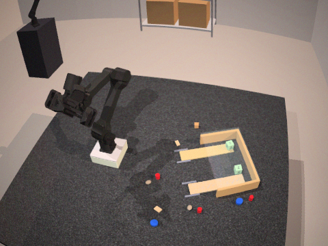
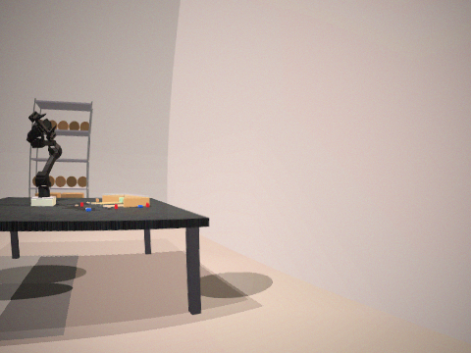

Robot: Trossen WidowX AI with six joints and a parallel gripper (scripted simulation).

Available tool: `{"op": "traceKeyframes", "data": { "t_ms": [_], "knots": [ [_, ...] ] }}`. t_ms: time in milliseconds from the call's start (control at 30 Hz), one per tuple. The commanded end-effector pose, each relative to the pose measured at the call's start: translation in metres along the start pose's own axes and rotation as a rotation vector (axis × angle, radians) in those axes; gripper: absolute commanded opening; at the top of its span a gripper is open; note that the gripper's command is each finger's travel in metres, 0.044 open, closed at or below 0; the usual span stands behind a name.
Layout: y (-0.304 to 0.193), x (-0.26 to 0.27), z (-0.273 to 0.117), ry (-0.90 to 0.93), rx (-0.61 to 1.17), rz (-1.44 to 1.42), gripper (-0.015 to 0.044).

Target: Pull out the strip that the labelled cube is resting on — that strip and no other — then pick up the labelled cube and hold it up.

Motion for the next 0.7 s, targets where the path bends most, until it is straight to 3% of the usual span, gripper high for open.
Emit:
{"op": "traceKeyframes", "data": {
  "t_ms": [0, 300, 667],
  "knots": [
    [-0.009, 0.022, 0.024, 0.052, -0.021, 0.203, 0.0400],
    [-0.005, 0.096, 0.066, 0.280, 0.004, 0.539, 0.0400],
    [0.022, 0.201, 0.075, 0.596, 0.190, 0.779, 0.0400]
  ]
}}
Point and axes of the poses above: the point midway between the two fingers, 35 mm back from their tips, its own z axis out along the fingers, its own x axis across the jaws, y = z × x, the point moved 8 cm from there along -z, back along the fingers, and after that the axes turned 2 degrees about z, right-handed, at the moved point
